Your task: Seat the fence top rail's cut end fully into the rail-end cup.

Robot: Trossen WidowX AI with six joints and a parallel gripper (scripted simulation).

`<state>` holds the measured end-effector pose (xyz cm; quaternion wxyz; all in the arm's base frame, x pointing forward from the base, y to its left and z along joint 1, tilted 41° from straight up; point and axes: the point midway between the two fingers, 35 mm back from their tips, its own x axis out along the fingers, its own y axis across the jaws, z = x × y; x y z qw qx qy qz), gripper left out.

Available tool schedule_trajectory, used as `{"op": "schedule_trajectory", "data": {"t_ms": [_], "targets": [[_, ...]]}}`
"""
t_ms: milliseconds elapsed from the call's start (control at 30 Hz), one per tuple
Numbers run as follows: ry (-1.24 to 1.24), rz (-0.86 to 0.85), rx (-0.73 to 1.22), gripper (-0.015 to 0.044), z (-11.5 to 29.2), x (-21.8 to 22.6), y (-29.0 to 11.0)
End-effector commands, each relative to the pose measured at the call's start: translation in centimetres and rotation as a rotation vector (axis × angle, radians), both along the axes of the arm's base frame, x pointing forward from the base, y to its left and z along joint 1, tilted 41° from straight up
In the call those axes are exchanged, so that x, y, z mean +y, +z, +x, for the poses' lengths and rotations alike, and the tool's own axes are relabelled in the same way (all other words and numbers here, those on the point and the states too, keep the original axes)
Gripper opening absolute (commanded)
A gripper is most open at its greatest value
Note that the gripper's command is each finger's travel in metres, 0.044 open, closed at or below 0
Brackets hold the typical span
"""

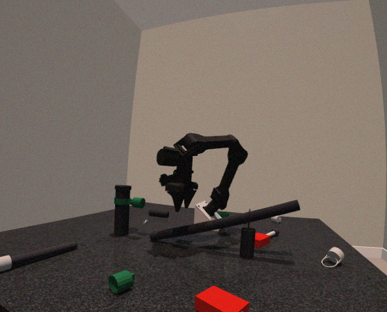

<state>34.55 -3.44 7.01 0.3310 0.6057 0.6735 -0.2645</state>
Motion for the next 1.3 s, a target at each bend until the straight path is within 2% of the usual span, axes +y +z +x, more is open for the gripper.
{"op": "schedule_trajectory", "data": {"t_ms": [0, 1267], "targets": [[-0.001, -0.001, 0.013, 0.044, -0.2, 1.5, -1.7], [-0.001, 0.001, 0.012, 0.044, -0.5, 5.4, -6.3]]}}
